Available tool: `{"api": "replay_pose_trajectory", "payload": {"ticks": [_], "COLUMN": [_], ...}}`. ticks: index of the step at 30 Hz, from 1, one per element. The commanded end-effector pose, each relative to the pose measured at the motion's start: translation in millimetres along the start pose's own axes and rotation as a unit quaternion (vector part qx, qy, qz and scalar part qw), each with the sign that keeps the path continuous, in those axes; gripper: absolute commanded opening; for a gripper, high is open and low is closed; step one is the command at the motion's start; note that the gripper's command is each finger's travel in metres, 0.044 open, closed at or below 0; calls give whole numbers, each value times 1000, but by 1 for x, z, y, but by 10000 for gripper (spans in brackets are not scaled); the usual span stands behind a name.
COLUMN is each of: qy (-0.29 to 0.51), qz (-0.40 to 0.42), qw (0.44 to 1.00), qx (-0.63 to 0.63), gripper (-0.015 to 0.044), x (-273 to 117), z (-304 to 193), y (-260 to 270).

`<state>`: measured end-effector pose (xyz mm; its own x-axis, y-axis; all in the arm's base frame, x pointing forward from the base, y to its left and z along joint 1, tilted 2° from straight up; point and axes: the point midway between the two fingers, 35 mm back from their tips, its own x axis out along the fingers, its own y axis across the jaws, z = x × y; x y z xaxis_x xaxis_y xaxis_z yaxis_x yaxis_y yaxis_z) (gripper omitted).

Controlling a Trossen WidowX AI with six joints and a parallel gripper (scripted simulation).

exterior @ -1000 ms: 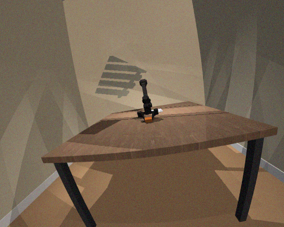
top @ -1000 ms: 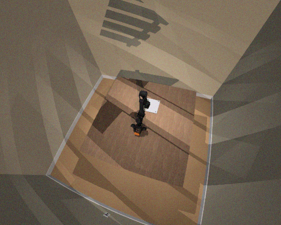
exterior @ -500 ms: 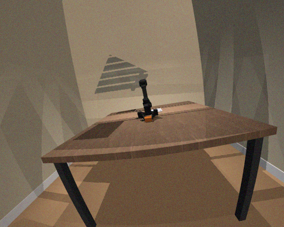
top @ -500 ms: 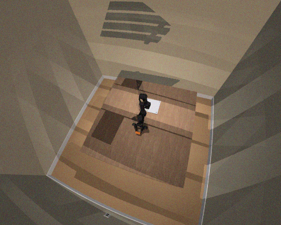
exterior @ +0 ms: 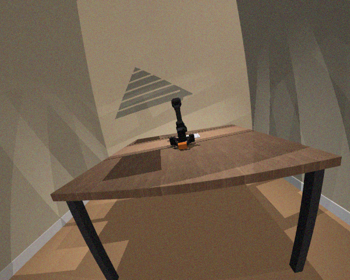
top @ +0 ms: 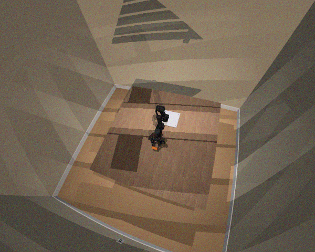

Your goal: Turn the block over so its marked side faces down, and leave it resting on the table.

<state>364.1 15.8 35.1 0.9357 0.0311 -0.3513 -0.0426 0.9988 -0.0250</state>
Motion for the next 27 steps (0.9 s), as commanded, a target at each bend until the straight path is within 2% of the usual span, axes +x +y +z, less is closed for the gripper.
{"api": "replay_pose_trajectory", "payload": {"ticks": [1, 4, 21, 27], "qy": [-2, -2, -2, -2], "qz": [3, 3, 3, 3], "qw": [1000, 1000, 1000, 1000], "qx": [-3, -3, -3, -3], "gripper": [0, 0, 440, 440], "x": [-1, -1, -1, -1], "z": [0, 0, 0, 0], "y": [1, 1, 1, 1]}}
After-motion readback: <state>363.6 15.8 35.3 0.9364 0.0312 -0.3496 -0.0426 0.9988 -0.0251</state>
